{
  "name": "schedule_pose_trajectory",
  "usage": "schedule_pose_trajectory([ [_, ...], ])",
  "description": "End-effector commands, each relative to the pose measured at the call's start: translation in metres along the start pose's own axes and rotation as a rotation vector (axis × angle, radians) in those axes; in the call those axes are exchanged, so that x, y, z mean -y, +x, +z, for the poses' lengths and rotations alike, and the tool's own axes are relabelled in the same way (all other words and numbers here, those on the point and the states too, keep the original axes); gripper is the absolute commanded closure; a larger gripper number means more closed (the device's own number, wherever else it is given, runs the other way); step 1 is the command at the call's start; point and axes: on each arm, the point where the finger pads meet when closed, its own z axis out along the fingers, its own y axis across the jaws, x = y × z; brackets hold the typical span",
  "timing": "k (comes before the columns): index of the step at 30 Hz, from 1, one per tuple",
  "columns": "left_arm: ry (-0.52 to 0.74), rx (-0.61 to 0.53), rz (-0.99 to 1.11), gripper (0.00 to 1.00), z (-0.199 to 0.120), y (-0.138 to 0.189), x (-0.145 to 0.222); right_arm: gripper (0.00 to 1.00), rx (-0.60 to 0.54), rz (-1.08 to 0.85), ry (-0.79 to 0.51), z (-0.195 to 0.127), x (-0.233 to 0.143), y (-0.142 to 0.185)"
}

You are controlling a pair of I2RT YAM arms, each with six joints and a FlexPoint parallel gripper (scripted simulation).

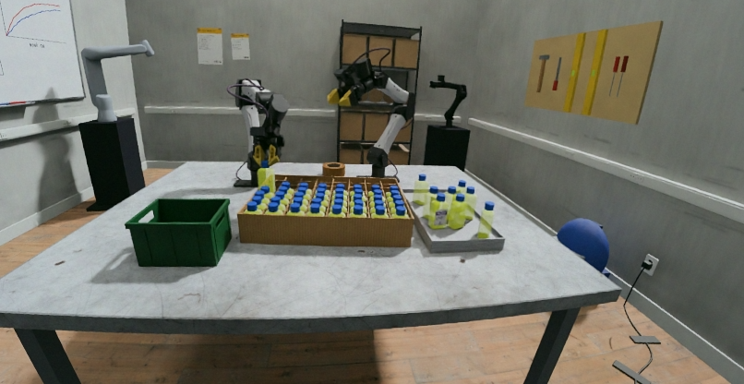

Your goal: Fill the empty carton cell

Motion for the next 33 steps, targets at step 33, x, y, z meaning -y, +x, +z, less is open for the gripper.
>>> schedule_pose_trajectory([
  [33, -0.004, 0.049, -0.003, 0.38, -0.004, -0.012, 0.000, 0.86, 0.064, 0.019, -0.035, 0.041, -0.007, 0.025],
])
